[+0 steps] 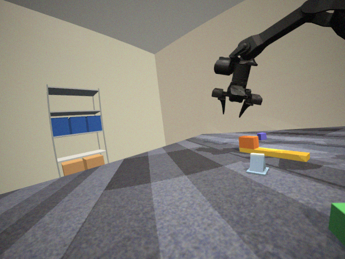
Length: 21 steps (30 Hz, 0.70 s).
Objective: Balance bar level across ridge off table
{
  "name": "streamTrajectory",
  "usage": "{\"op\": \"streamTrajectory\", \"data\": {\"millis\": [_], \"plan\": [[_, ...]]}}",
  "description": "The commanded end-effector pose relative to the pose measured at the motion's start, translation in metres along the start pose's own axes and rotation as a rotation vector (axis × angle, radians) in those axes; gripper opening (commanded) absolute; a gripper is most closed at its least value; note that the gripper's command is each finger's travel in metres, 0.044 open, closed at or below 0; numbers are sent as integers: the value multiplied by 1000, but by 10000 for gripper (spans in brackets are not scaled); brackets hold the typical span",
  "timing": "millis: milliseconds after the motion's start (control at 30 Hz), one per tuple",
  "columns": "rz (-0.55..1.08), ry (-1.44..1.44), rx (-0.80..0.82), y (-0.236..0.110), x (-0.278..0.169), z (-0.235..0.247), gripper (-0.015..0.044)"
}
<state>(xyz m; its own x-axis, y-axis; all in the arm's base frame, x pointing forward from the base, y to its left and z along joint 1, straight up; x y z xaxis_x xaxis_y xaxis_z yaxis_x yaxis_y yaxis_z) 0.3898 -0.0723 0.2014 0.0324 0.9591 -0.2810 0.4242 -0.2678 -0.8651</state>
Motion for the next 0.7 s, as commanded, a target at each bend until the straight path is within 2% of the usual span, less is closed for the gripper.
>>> {"op": "streamTrajectory", "data": {"millis": [0, 667], "plan": [[-58, -144, 57, -4, 12, 16, 315], [-422, -814, 248, -39, 59, 97, 315]]}}
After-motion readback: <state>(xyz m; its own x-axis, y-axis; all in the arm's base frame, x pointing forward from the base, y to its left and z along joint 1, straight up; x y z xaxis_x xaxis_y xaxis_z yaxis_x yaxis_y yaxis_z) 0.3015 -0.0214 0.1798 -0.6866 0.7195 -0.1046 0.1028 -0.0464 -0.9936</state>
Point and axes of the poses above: the point midway between the two fingers, 35 mm back from their tips, its own y axis out along the fingers, its own z axis across the jaws, x = y × z, the point moved 2 cm from there along -y, back along the fingers, and after that the axes turned 12 degrees about y, right-handed, at the moved point
